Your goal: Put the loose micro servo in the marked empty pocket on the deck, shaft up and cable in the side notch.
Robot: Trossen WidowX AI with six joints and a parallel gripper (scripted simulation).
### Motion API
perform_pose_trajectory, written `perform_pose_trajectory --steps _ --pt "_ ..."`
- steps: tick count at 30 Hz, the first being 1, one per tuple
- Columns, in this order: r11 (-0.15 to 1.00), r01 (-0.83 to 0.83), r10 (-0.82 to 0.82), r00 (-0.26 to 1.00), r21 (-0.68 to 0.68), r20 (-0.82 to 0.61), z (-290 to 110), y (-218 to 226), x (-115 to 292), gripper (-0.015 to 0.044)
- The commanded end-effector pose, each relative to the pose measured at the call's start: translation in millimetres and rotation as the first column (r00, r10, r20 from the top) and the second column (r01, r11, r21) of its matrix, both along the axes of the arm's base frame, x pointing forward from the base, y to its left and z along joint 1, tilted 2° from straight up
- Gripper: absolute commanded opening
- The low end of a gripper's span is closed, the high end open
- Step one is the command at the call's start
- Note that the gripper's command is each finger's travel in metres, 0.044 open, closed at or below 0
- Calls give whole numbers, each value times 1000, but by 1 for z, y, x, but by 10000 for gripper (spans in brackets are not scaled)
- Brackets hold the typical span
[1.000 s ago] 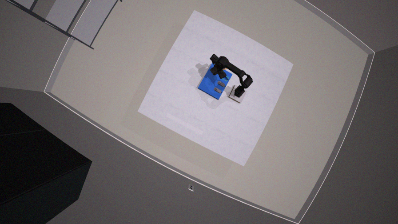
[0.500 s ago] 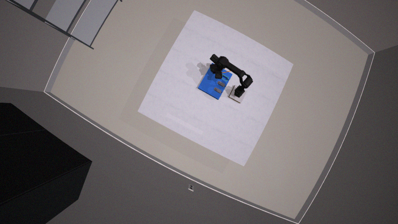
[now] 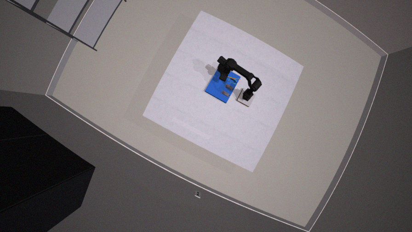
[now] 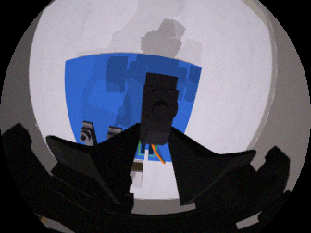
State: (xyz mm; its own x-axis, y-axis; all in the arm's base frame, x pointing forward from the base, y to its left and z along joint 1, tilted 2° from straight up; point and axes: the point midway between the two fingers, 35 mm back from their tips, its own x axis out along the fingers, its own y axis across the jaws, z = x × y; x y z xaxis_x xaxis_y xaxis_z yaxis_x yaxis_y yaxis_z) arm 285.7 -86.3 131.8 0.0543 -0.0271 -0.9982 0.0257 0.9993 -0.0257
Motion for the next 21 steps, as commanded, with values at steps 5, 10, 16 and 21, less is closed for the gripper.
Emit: perform_pose_trajectory --steps 5,10,16,21 --pt "1000 23 -23 1000 -1 6 0 0 -10 0" --pt "1000 23 -23 1000 -1 4 -1 1 -32 0" --pt "1000 23 -23 1000 -1 2 -3 3 -60 0" --pt "1000 23 -23 1000 -1 0 -4 4 -84 0"
